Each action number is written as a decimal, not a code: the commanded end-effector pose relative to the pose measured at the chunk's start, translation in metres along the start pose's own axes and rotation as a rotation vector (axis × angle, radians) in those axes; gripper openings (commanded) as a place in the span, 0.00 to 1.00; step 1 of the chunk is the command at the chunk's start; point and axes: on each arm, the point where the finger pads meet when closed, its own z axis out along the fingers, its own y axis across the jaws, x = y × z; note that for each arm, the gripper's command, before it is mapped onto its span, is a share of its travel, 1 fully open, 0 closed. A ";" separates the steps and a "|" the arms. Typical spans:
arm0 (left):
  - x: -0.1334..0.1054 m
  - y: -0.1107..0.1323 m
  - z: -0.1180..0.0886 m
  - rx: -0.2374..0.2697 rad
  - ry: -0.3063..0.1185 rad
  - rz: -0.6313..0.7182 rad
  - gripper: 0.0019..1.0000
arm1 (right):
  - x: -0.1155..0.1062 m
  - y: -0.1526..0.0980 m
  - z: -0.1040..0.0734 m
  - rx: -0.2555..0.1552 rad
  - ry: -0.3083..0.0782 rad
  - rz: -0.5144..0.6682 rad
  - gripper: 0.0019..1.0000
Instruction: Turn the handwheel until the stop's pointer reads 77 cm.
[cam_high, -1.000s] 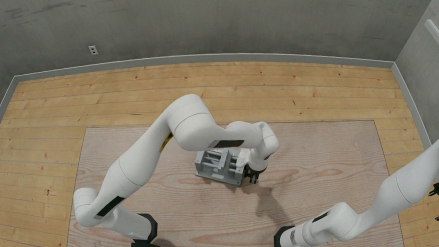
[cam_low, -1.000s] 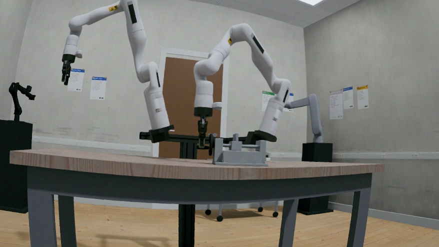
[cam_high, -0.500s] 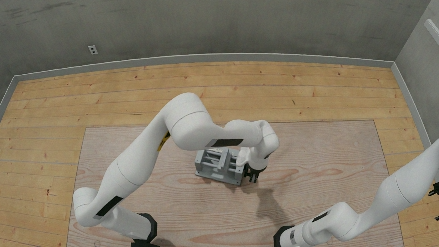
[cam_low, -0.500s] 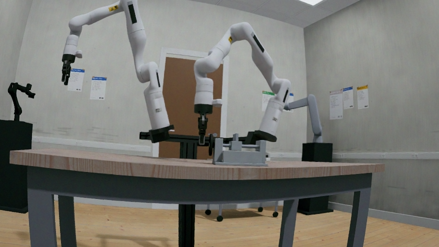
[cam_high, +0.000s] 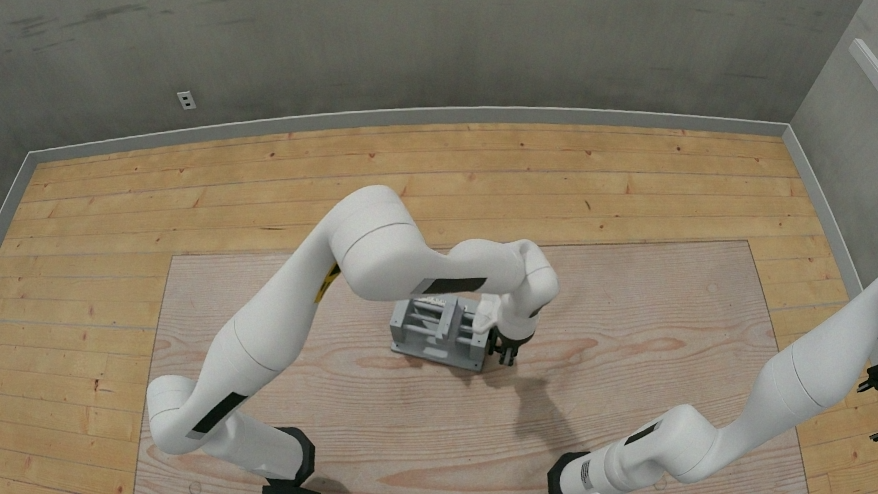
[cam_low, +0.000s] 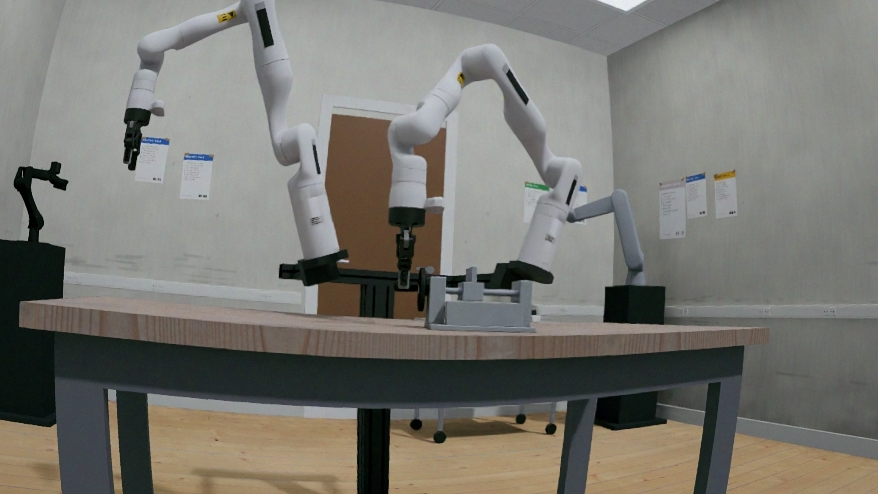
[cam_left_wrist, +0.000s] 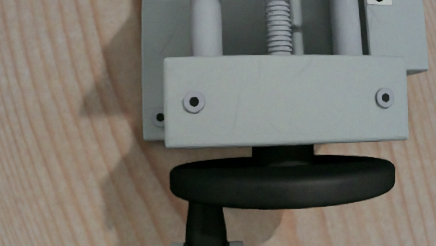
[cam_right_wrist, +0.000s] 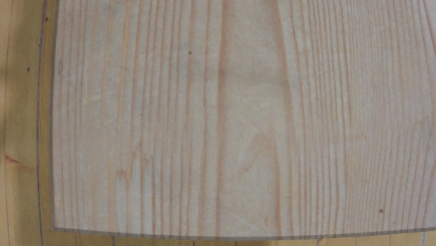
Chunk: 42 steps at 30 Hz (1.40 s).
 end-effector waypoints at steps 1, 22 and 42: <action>0.002 -0.001 -0.003 0.002 0.003 -0.010 0.16 | 0.001 -0.001 -0.001 0.004 0.005 -0.012 1.00; 0.002 -0.001 -0.003 0.002 0.003 -0.010 0.60 | 0.001 -0.001 -0.001 0.004 0.005 -0.012 1.00; 0.002 -0.001 -0.010 0.002 0.004 -0.010 0.60 | 0.001 -0.001 -0.001 0.004 0.005 -0.012 1.00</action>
